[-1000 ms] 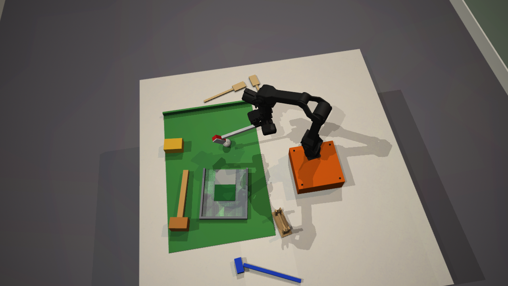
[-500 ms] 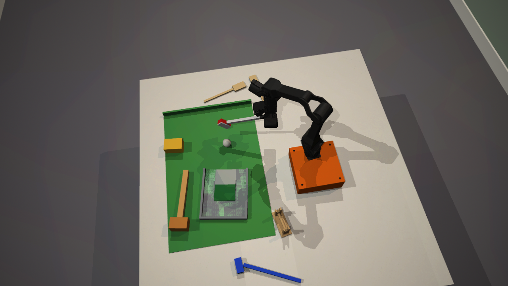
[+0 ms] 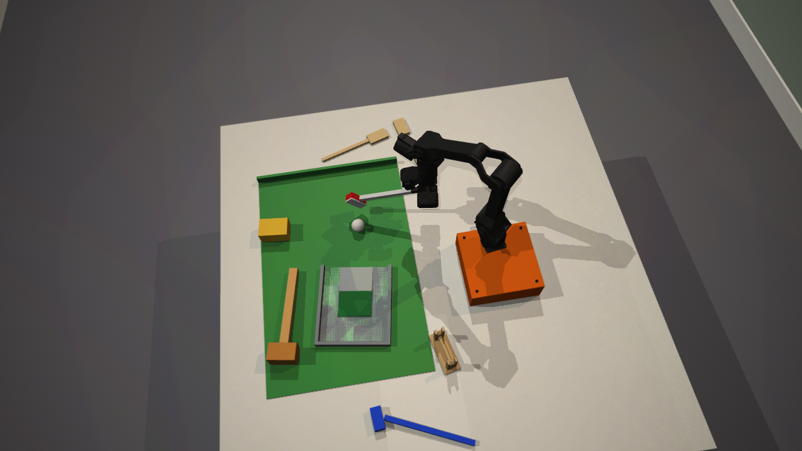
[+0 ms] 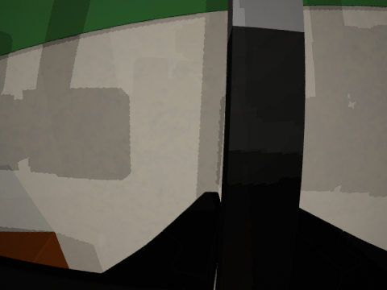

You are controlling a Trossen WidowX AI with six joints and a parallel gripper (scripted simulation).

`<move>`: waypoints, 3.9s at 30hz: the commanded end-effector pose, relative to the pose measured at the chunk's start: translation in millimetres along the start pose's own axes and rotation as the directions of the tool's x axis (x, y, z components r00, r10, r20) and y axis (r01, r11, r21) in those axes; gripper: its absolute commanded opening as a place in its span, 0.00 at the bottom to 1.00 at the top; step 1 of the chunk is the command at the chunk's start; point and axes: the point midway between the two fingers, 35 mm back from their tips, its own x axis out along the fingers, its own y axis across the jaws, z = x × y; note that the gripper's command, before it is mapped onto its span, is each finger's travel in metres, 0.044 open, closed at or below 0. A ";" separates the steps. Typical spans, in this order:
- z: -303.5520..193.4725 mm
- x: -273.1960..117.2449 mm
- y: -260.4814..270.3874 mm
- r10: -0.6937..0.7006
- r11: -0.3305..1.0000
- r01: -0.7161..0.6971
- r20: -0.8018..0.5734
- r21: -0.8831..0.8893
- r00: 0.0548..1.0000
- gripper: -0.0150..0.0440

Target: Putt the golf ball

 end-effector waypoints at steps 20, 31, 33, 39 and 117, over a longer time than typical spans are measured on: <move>0.4 27.9 -0.4 0.000 1.000 0.000 0.001 0.000 1.000 0.25; 0.8 28.2 -5.4 -0.001 1.000 0.001 0.001 0.001 1.000 0.25; 1.1 28.8 -12.1 -0.002 1.000 0.002 0.002 0.002 1.000 0.25; 1.0 30.7 -31.0 -0.005 1.000 0.005 0.005 0.005 1.000 0.25; 1.0 -19.6 108.4 0.009 1.000 -0.009 -0.003 0.001 1.000 0.25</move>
